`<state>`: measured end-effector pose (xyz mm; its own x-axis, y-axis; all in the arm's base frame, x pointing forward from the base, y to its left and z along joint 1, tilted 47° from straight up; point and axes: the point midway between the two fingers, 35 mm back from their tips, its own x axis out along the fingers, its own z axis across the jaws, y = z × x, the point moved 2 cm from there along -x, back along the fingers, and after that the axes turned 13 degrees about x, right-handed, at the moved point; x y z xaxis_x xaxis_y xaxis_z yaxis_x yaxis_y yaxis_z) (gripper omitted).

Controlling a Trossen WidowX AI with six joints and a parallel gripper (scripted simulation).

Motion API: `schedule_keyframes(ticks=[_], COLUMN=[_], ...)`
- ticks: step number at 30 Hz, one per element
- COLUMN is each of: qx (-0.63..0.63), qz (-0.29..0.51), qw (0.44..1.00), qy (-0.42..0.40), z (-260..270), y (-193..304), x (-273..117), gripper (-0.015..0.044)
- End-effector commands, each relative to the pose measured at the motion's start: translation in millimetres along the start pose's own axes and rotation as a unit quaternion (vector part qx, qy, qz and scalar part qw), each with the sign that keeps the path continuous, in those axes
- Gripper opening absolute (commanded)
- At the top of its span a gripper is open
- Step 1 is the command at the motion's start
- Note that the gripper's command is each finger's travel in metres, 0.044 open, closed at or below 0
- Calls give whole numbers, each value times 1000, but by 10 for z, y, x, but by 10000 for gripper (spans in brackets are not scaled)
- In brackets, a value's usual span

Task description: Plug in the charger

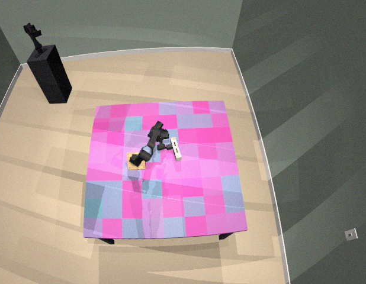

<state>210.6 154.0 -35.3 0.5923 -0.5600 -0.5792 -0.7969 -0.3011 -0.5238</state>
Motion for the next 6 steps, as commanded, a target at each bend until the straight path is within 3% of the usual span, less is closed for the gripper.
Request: schedule_keyframes(ticks=[1,6], qx=[4,4], qz=[-4,-4], qw=[1000,1000], qy=[0,0], z=[0,0], y=[-15,-15], x=[-9,-9], gripper=[440,440])
